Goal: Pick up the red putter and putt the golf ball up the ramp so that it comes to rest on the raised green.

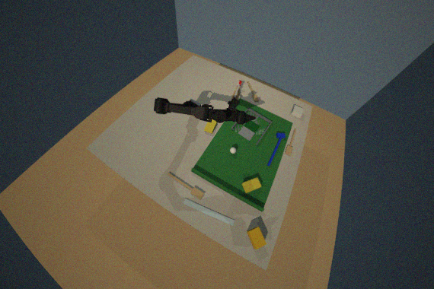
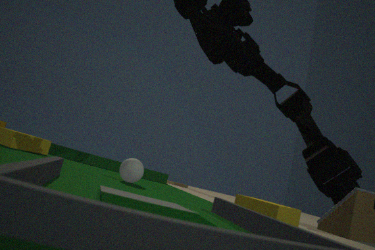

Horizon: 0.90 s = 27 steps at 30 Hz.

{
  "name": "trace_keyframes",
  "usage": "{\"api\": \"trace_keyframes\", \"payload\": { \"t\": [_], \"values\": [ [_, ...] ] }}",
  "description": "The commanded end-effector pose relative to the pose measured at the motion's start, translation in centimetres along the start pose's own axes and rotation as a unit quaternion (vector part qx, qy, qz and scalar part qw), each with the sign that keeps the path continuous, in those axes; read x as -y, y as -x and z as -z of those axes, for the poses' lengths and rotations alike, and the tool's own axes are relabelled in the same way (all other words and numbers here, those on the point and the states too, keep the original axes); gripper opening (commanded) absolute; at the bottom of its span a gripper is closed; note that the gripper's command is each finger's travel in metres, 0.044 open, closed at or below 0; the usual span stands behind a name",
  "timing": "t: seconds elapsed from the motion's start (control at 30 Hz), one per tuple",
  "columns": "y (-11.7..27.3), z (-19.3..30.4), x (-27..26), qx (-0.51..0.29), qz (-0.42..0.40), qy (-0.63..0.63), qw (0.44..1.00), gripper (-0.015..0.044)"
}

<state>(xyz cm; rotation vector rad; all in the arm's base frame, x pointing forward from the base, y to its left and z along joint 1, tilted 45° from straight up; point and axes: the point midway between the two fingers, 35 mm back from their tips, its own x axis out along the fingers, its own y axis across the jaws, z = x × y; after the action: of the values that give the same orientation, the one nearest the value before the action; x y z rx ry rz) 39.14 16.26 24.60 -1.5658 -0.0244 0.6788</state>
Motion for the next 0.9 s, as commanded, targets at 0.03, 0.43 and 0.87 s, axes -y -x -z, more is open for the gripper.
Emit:
{"api": "trace_keyframes", "payload": {
  "t": [0.03,0.43,0.87],
  "values": [
    [-4.3,-3.5,-7.5,0.004,-0.153,-0.049,0.987,0.044],
    [-5.8,-10.8,-26.1,-0.097,-0.468,-0.048,0.877,0.044],
    [-1.1,-12.4,-37.6,-0.258,-0.606,0.063,0.75,0.044]
  ]
}}
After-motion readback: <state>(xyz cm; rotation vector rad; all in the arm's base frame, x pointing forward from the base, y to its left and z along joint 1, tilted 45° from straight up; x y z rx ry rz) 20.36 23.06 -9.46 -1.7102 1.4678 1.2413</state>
